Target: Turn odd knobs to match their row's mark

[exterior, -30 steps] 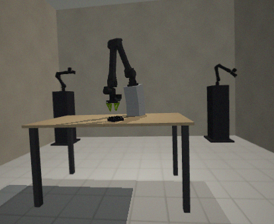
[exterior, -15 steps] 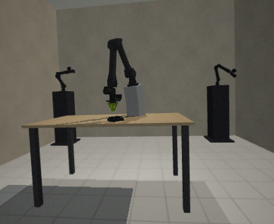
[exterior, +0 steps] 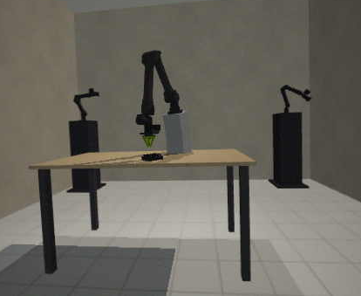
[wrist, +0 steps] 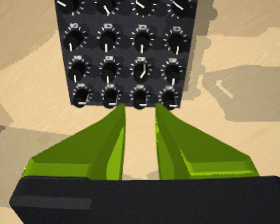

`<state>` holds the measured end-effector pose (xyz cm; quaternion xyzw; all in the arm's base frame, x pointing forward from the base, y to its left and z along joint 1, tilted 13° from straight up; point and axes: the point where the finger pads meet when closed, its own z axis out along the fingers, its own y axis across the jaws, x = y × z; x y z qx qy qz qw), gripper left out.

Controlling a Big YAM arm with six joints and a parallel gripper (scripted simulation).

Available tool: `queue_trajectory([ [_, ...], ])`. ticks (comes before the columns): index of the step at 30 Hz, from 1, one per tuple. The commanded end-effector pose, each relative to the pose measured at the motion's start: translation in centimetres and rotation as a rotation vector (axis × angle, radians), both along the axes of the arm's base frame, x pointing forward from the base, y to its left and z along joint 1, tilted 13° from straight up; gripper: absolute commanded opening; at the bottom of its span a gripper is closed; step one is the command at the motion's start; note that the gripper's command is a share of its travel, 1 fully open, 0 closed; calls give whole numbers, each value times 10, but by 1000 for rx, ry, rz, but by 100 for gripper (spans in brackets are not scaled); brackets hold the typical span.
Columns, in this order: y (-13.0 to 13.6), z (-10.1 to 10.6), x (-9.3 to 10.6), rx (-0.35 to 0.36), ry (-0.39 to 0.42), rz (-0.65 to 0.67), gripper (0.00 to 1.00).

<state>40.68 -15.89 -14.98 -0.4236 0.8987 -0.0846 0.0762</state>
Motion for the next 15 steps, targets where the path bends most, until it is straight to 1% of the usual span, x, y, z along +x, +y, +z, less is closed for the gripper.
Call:
queue_trajectory([
  [1,-4,9,6,-4,-20,1,19],
  [7,-4,8,6,-4,-19,1,19],
  [12,-4,-1,4,-1,-11,2,19],
  [15,-5,-2,8,-4,-18,1,19],
])
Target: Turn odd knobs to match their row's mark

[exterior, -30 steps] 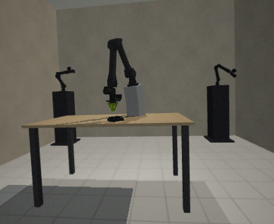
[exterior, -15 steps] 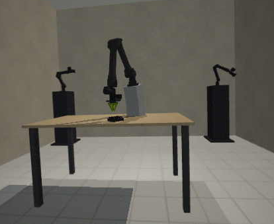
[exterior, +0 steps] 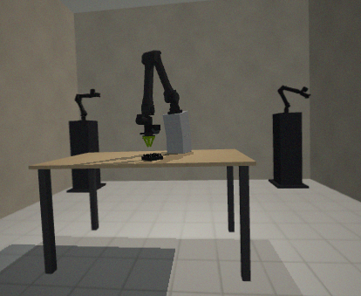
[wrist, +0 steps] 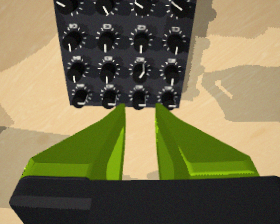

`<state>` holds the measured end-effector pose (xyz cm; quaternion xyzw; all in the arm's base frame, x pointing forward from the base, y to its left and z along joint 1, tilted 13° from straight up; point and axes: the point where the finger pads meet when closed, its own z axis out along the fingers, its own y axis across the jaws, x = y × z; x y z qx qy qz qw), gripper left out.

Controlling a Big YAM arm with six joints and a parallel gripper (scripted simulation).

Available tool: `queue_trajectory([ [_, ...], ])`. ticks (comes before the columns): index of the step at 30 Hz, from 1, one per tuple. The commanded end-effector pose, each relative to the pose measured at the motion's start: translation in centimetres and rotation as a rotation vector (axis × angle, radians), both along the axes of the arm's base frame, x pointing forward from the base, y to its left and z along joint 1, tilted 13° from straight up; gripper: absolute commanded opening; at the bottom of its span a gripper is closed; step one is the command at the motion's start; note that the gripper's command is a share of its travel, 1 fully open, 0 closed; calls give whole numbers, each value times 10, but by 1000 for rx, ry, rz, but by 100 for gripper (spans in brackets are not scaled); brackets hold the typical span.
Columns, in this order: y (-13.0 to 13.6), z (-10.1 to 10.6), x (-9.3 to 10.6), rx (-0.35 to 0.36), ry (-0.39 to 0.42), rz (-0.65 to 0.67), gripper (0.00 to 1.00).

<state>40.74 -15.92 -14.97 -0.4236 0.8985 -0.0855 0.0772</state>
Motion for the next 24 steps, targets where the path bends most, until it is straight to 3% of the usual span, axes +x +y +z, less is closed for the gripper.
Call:
queue_trajectory([
  [1,-6,-2,8,-4,-18,1,19],
  [9,-4,-9,3,3,-2,0,19],
  [24,-10,-25,11,-3,-16,-3,19],
])
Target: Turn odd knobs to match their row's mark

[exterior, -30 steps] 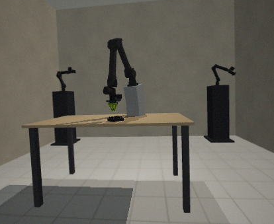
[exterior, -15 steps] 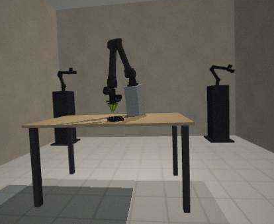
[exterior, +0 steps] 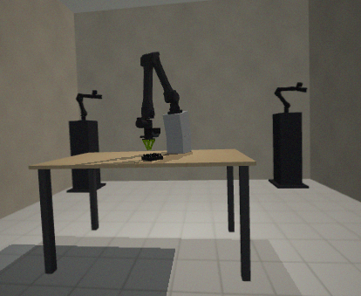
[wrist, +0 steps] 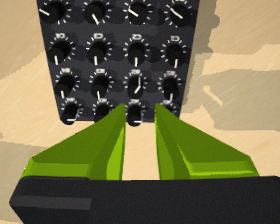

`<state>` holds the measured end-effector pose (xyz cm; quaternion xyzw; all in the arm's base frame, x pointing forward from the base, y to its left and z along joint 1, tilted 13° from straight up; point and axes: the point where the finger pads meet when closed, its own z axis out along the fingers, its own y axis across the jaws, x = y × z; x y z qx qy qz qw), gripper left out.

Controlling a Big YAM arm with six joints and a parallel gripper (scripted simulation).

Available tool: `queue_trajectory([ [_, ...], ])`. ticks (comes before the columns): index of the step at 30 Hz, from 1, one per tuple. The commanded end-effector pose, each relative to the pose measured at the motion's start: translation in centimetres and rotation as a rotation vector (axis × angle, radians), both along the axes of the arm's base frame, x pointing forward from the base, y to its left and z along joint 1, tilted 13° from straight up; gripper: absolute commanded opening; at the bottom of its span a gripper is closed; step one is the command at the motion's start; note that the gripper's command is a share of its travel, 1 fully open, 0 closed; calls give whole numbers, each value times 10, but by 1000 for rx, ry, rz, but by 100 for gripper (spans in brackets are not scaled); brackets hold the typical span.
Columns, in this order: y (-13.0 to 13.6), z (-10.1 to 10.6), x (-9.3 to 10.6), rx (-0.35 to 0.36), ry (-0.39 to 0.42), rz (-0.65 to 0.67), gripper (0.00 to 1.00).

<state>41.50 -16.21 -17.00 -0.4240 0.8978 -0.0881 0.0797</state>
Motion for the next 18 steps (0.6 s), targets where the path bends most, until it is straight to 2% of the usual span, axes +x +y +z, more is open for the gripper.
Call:
queue_trajectory([
  [1,-7,-5,4,0,-9,-4,19],
  [18,-8,-21,6,1,-7,-4,19],
])
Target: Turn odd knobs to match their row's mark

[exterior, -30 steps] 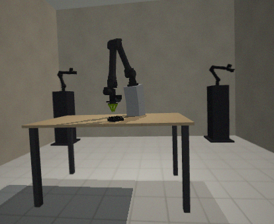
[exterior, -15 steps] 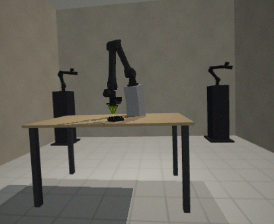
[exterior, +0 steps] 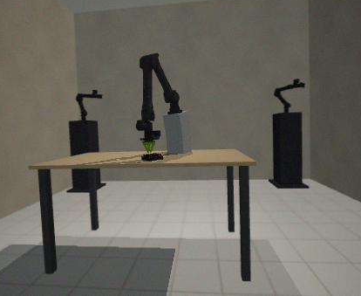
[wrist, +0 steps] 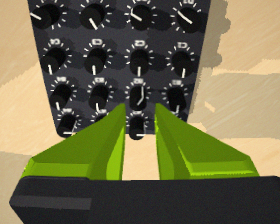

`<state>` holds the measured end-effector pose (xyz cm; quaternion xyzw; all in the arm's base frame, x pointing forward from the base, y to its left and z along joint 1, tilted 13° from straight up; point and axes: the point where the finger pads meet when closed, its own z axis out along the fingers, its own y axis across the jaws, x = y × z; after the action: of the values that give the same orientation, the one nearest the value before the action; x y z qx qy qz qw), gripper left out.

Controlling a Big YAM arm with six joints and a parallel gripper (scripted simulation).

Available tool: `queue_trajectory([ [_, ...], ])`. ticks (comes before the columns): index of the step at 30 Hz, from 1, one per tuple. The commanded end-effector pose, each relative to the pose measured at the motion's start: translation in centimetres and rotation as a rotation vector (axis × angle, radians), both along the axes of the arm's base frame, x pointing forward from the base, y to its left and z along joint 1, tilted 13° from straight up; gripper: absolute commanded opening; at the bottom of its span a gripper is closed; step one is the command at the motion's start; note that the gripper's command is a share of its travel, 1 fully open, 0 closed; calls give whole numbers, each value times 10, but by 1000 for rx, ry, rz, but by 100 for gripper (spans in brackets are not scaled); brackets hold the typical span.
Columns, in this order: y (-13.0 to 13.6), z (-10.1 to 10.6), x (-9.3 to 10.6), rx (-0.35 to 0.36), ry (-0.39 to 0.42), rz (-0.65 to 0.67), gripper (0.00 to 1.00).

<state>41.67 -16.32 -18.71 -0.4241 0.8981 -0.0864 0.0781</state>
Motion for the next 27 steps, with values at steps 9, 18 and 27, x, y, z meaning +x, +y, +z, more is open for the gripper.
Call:
queue_trajectory([
  [9,-5,-7,1,2,-3,-4,19],
  [18,-5,-7,1,2,-3,-4,19],
  [27,-5,-7,1,2,-3,-4,19],
])
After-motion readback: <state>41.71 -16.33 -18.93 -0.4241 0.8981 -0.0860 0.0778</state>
